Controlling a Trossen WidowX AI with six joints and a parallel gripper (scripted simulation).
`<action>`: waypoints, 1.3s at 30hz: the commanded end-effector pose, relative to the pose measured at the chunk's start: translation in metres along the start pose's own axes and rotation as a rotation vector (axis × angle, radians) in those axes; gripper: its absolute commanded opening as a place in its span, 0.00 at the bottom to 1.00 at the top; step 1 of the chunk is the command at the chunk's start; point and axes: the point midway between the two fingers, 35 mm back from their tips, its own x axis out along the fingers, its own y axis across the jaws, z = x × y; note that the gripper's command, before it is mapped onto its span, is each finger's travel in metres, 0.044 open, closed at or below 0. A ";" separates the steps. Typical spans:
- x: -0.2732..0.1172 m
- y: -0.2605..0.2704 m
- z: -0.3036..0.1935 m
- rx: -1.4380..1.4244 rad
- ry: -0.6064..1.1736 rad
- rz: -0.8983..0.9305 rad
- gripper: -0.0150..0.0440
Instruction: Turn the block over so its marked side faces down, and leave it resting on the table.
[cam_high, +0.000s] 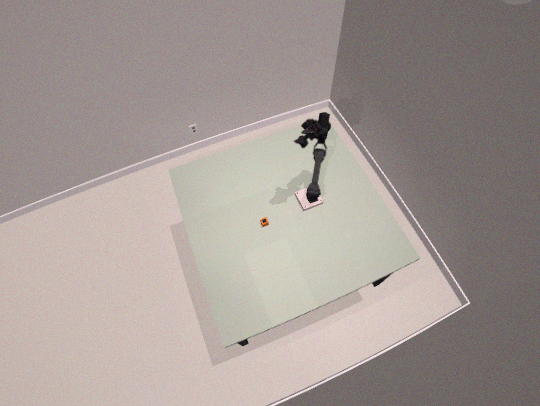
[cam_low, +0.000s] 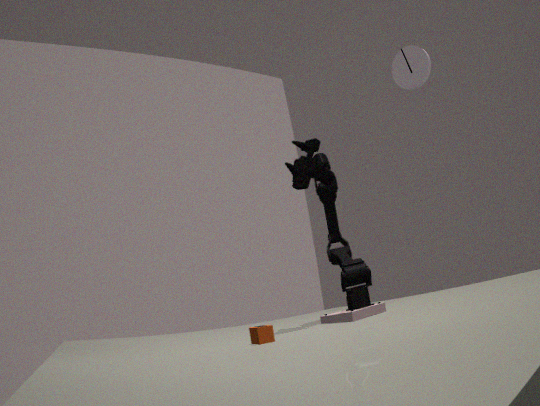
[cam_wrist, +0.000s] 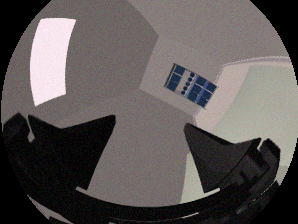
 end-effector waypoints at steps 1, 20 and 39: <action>0.001 0.000 -0.002 -0.007 0.003 -0.003 0.98; 0.156 -0.110 -0.182 -0.776 0.460 -0.548 1.00; 0.185 -0.410 -0.217 -0.815 1.301 -1.240 1.00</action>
